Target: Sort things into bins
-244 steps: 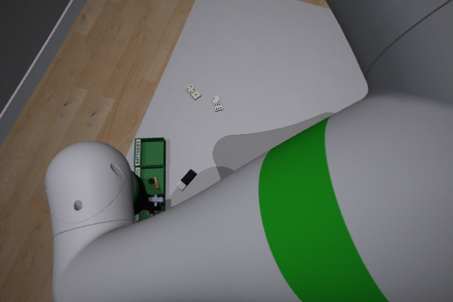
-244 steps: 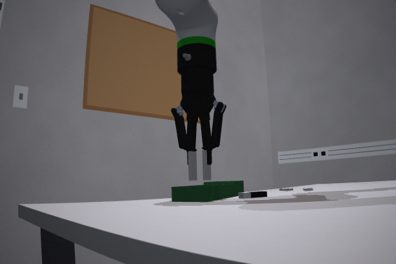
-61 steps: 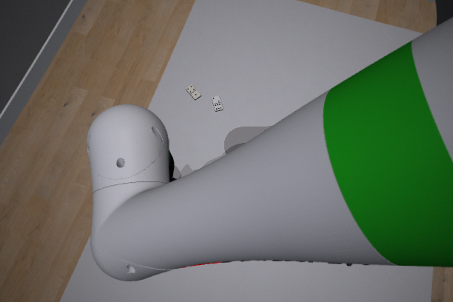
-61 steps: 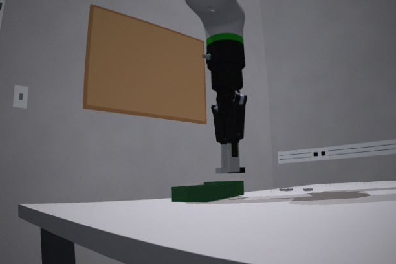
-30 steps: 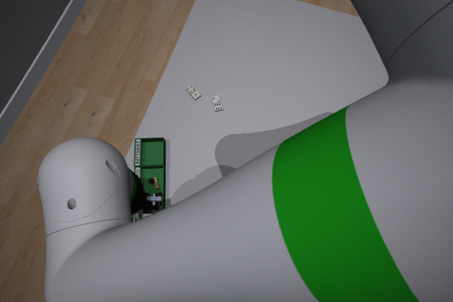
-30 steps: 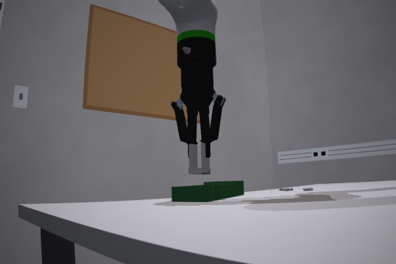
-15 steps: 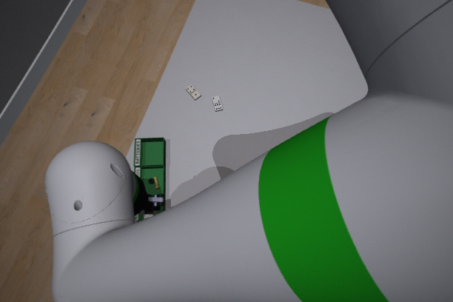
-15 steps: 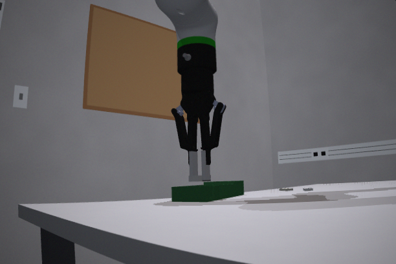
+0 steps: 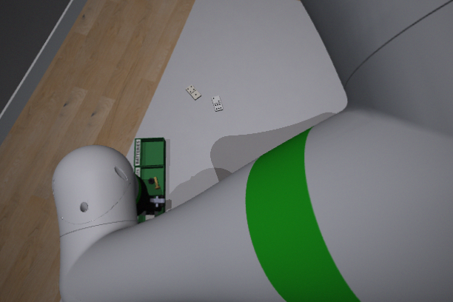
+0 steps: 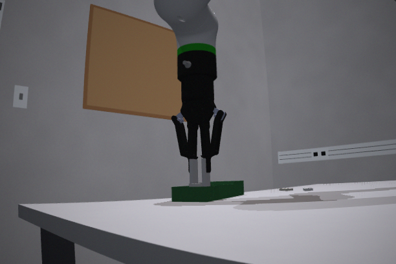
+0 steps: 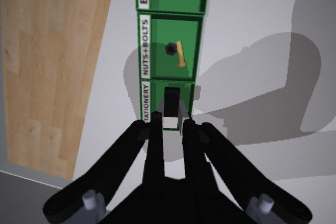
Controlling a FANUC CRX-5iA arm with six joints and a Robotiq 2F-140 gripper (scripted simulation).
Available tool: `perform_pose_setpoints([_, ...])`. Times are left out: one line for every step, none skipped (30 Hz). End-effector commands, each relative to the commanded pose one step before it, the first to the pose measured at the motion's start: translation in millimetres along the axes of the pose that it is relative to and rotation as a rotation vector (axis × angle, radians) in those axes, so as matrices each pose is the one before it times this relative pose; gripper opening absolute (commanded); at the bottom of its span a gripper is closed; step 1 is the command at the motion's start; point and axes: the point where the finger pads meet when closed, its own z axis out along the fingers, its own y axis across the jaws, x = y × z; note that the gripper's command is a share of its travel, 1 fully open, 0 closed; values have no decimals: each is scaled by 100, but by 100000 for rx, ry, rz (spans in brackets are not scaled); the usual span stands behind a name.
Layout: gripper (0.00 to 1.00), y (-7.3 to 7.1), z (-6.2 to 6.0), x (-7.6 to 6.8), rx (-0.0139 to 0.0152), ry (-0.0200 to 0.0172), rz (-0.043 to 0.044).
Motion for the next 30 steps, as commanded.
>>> perform_pose_setpoints([20, -22, -18, 7, 42, 9, 3])
perform_pose_setpoints([20, 0, 0, 0, 0, 0, 0])
perform_pose_setpoints([20, 0, 0, 0, 0, 0, 0])
perform_pose_setpoints([20, 0, 0, 1, 0, 0, 0])
perform_pose_setpoints([20, 0, 0, 1, 0, 0, 0])
perform_pose_setpoints([20, 0, 0, 1, 0, 0, 0])
perform_pose_setpoints([26, 0, 0, 0, 0, 0, 0])
perform_pose_setpoints([26, 0, 0, 0, 0, 0, 0])
perform_pose_setpoints([26, 0, 0, 0, 0, 0, 0])
perform_pose_setpoints([26, 0, 0, 0, 0, 0, 0])
perform_pose_setpoints([26, 0, 0, 0, 0, 0, 0])
perform_pose_setpoints([26, 0, 0, 0, 0, 0, 0])
perform_pose_setpoints([26, 0, 0, 0, 0, 0, 0])
perform_pose_setpoints([26, 0, 0, 0, 0, 0, 0])
perform_pose_setpoints([26, 0, 0, 0, 0, 0, 0])
perform_pose_setpoints([26, 0, 0, 0, 0, 0, 0])
perform_pose_setpoints([26, 0, 0, 0, 0, 0, 0])
perform_pose_setpoints([26, 0, 0, 0, 0, 0, 0])
perform_pose_setpoints([26, 0, 0, 0, 0, 0, 0])
perform_pose_setpoints([26, 0, 0, 0, 0, 0, 0])
perform_pose_setpoints([26, 0, 0, 0, 0, 0, 0])
perform_pose_setpoints([26, 0, 0, 0, 0, 0, 0])
perform_pose_setpoints([26, 0, 0, 0, 0, 0, 0])
perform_pose_setpoints([26, 0, 0, 0, 0, 0, 0])
perform_pose_setpoints([26, 0, -133, 0, 0, 0, 0])
perform_pose_setpoints([26, 0, -133, 0, 0, 0, 0])
perform_pose_setpoints([26, 0, -133, 0, 0, 0, 0])
perform_pose_setpoints([26, 0, -133, 0, 0, 0, 0])
perform_pose_setpoints([26, 0, -133, 0, 0, 0, 0])
perform_pose_setpoints([26, 0, -133, 0, 0, 0, 0])
